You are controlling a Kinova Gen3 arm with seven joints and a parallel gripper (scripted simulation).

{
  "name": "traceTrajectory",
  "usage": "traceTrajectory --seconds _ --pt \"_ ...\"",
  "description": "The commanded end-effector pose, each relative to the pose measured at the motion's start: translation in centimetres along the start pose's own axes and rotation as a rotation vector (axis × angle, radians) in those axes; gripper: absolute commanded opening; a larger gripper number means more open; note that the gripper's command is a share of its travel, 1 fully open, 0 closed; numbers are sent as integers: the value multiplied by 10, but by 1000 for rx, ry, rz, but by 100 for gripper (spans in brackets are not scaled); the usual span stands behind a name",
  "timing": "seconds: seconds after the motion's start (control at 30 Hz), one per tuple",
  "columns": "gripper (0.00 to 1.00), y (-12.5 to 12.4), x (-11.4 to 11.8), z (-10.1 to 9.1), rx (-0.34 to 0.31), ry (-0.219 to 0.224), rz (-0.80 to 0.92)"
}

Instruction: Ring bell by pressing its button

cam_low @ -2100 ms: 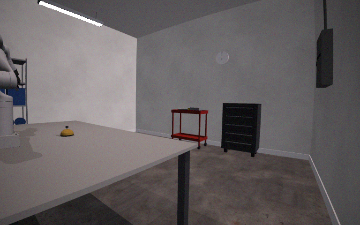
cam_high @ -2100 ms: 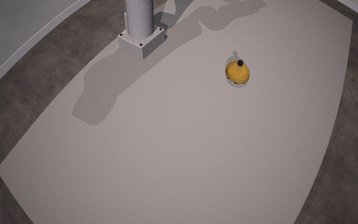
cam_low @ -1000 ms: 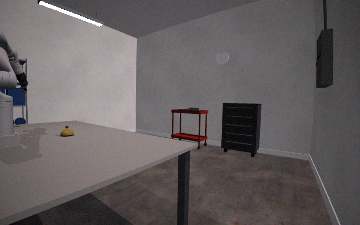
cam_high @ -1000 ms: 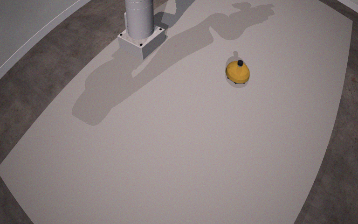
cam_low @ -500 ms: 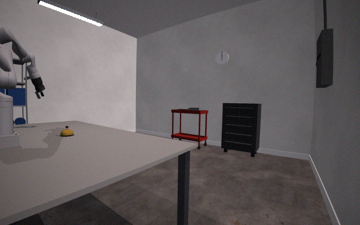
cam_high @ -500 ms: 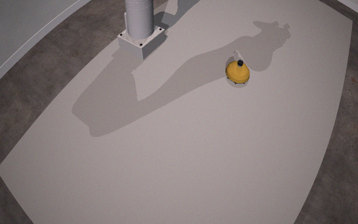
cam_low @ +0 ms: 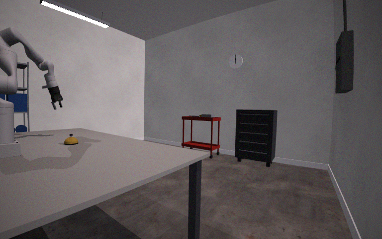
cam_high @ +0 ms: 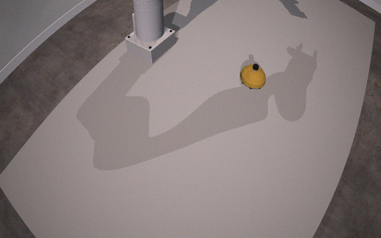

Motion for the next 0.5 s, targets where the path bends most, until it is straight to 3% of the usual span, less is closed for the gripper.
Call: traceTrajectory --seconds 0.0,0.07,0.13,0.17,0.47 --pt "100 40 -1 9 -13 -27 95" --pt "100 60 -5 15 -20 -45 163" --pt "100 60 -5 15 -20 -45 163" --pt "100 83 -11 22 -27 -65 240" --pt "100 173 -47 43 -59 -142 566"
Point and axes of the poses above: the point where the finger pads meet when closed, its own z axis out along the fingers, its own x axis across the jaws, y = z × x, the point moved 7 cm from there along -z, back along the fingers, and after that the axes turned 9 degrees about -z, right-handed, at the moved point
